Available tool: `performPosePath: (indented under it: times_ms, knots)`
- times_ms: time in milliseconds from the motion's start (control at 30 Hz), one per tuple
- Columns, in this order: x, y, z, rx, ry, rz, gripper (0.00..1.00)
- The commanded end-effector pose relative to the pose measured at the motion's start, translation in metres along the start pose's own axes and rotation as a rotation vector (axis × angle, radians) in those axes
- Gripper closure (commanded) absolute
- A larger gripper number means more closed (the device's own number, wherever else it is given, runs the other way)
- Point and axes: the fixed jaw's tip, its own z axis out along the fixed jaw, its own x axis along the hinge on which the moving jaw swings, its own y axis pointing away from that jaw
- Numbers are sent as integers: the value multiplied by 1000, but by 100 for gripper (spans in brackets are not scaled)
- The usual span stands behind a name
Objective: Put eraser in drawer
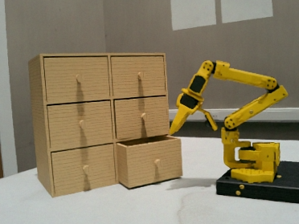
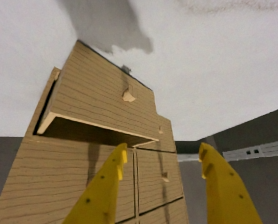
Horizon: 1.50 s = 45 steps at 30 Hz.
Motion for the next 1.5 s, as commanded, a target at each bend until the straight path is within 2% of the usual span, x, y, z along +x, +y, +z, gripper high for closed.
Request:
performPosePath:
  times_ms: [0, 467, 567, 600, 667, 700, 867, 967, 1033, 1100, 1467]
  knots:
    - [-5, -2, 0, 6, -9, 4, 69]
    - [-5, -2, 0, 6, -9, 4, 69]
    - [-1, 1, -7, -1, 80, 3, 70]
    - [-2, 2, -7, -5, 93, 3, 70]
    - [3, 4, -15, -12, 168, 2, 71]
    - [1, 5, -15, -16, 182, 1, 71]
    - [5, 10, -26, -42, 322, -3, 73]
    - [1, 13, -24, -58, 362, 0, 74]
    - [1, 13, -24, -58, 362, 0, 74]
    - [2, 14, -26, -70, 404, -4, 74]
    - [2, 14, -26, -71, 404, -9, 78]
